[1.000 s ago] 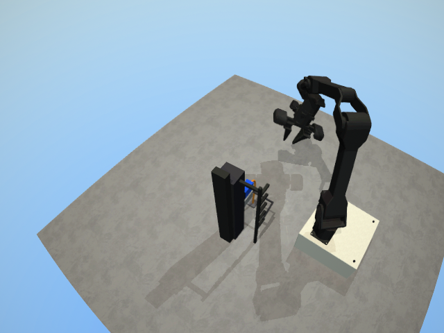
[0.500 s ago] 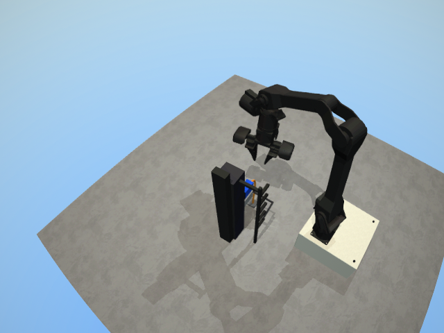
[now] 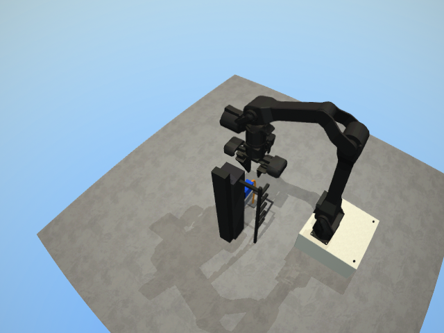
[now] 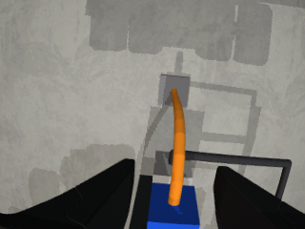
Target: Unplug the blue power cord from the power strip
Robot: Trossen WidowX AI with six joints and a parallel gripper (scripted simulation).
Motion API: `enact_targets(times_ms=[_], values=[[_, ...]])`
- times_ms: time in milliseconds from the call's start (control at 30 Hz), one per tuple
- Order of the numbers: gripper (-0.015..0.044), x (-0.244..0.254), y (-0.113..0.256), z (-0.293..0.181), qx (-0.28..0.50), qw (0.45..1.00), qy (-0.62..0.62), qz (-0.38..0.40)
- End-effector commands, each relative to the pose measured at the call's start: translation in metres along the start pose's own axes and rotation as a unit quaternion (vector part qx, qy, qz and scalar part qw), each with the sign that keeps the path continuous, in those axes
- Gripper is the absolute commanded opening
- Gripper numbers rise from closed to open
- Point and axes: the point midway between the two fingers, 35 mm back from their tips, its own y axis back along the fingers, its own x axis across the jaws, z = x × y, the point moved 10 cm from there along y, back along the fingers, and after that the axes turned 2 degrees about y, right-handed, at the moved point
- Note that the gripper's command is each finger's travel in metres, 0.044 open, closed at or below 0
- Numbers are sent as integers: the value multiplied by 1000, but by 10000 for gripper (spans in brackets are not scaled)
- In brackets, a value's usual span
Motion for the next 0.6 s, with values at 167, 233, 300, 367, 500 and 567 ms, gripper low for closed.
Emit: enact_targets(times_ms=[167, 233, 300, 367, 500, 567], values=[[160, 0, 0, -11, -2, 1000, -3, -2], [160, 0, 0, -14, -2, 1000, -3, -2], [160, 0, 0, -17, -1, 1000, -3, -2], [160, 0, 0, -21, -1, 1000, -3, -2], [160, 0, 0, -27, -1, 1000, -3, -2], [160, 0, 0, -30, -1, 1000, -3, -2]])
